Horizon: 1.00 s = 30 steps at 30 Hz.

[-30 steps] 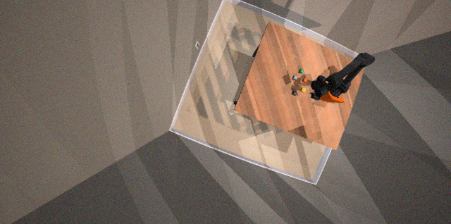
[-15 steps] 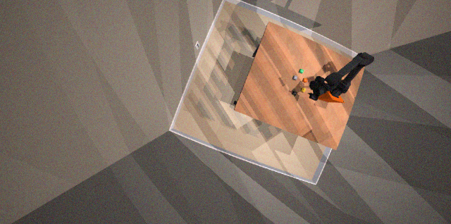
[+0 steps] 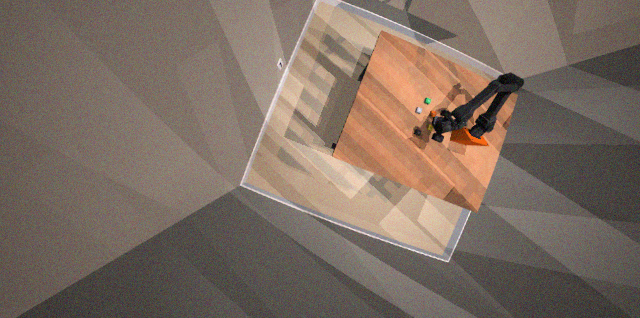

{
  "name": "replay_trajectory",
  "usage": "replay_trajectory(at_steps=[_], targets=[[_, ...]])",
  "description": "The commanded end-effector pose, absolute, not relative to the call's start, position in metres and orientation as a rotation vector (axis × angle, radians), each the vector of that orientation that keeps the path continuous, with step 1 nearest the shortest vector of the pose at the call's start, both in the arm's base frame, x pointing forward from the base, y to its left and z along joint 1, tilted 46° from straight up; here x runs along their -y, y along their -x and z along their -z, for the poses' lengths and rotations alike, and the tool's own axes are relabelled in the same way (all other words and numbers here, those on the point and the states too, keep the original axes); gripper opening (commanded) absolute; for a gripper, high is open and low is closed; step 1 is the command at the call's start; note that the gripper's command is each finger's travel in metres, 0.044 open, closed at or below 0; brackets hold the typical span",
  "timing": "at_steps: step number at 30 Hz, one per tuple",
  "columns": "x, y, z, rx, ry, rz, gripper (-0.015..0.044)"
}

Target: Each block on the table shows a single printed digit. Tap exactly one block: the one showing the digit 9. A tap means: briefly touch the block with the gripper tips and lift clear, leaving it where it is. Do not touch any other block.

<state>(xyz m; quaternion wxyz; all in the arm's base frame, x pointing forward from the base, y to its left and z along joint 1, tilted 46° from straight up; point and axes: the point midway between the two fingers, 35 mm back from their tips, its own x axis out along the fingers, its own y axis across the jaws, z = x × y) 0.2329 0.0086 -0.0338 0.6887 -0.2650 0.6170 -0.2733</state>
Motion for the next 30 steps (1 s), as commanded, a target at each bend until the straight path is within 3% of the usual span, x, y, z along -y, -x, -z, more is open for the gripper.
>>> replay_trajectory(at_steps=[1, 30], targets=[[-0.008, -0.233, 0.034, -1.379, 0.6, 0.609, 0.002], [-0.002, -0.235, 0.041, -1.378, 0.598, 0.609, 0.002]])
